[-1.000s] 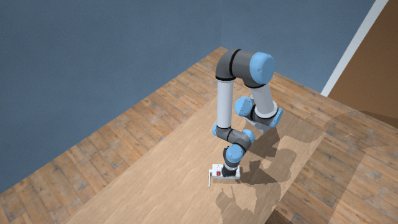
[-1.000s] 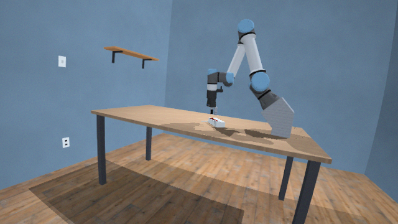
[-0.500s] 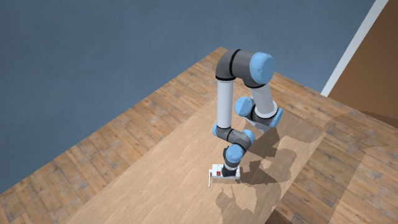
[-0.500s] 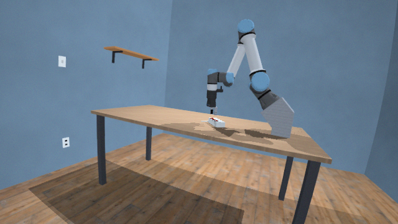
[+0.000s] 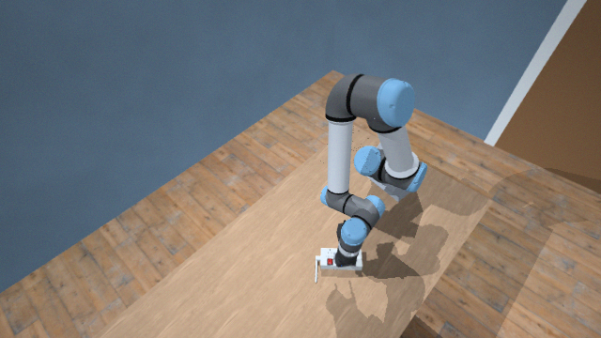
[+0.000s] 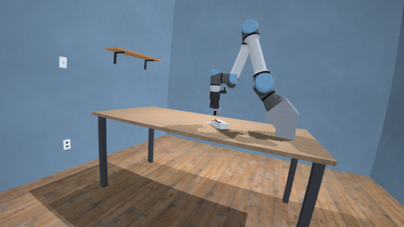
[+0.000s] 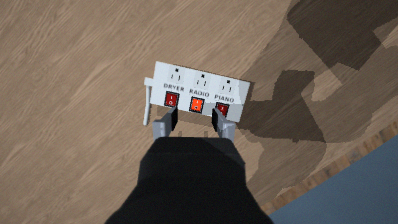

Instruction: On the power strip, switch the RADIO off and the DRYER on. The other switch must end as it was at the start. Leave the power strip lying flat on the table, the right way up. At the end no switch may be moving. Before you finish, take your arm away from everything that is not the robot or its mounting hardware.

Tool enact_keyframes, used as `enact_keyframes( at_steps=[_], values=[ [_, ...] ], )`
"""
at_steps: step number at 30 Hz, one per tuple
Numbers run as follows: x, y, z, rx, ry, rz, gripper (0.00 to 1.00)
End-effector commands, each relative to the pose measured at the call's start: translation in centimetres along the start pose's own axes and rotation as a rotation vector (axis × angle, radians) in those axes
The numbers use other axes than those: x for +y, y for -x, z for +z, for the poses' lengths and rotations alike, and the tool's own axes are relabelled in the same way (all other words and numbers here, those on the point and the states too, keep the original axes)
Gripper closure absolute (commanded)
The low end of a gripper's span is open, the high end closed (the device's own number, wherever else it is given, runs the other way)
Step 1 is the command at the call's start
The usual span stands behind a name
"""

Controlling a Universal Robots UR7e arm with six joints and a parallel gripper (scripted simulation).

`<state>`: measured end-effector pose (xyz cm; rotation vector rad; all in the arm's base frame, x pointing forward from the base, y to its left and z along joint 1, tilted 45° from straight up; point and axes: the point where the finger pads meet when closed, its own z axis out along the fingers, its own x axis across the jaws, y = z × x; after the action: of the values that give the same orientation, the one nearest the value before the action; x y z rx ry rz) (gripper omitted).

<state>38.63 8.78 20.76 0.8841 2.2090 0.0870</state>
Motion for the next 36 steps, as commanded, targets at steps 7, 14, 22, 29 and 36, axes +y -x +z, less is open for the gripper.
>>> enact_keyframes(
  at_steps=[7, 14, 22, 29, 36],
  values=[
    [0.0, 0.0, 0.0, -0.001, 0.001, 0.0, 0.0],
    [0.0, 0.0, 0.0, -0.001, 0.001, 0.0, 0.0],
    [0.0, 0.0, 0.0, -0.001, 0.001, 0.0, 0.0],
    [0.0, 0.1, -0.3, 0.0, 0.003, -0.022, 0.0],
    [-0.2, 0.5, -1.6, 0.004, 0.016, -0.132, 0.0]
  ],
)
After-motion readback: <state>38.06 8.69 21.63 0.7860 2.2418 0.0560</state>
